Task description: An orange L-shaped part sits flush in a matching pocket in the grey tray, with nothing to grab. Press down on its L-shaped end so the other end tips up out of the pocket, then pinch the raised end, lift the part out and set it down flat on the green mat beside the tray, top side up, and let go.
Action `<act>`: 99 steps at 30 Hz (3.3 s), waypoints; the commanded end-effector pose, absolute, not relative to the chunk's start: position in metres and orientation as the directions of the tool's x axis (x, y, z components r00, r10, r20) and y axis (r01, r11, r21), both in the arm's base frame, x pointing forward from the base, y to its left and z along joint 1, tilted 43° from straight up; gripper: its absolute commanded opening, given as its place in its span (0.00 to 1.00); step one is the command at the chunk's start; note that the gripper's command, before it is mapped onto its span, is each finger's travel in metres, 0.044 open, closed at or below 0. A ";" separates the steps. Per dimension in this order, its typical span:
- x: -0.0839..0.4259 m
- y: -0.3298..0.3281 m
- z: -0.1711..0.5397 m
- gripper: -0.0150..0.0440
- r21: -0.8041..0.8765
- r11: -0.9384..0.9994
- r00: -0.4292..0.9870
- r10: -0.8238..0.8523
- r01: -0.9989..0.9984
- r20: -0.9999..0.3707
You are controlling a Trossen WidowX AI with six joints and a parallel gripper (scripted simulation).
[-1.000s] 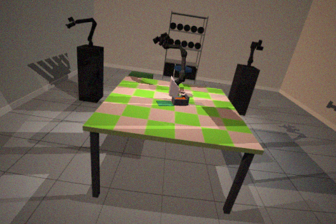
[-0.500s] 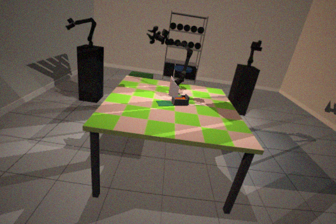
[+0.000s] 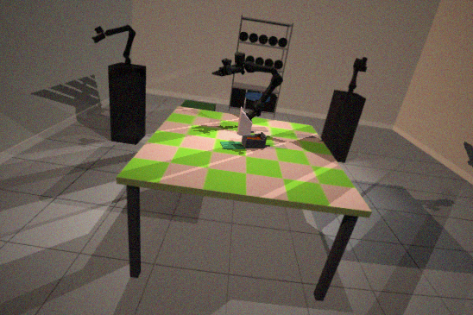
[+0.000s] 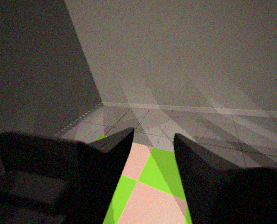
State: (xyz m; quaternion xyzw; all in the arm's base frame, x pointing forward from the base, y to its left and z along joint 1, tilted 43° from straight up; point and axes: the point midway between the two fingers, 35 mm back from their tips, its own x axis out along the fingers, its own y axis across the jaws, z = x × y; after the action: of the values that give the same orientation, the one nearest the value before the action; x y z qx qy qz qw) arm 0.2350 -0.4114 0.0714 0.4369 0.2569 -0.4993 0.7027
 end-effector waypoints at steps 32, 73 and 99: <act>0.218 0.102 0.061 0.56 0.652 0.687 -0.052 0.675 -0.322 -0.736; 0.212 0.139 0.023 0.56 0.656 0.682 -0.053 0.679 -0.322 -0.732; 0.217 0.115 0.057 0.56 0.648 0.690 -0.050 0.671 -0.322 -0.740</act>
State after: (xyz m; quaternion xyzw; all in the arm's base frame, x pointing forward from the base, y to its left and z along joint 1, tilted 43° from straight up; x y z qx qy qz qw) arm 0.2113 0.1272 0.0486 0.1435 0.6276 0.3713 0.6691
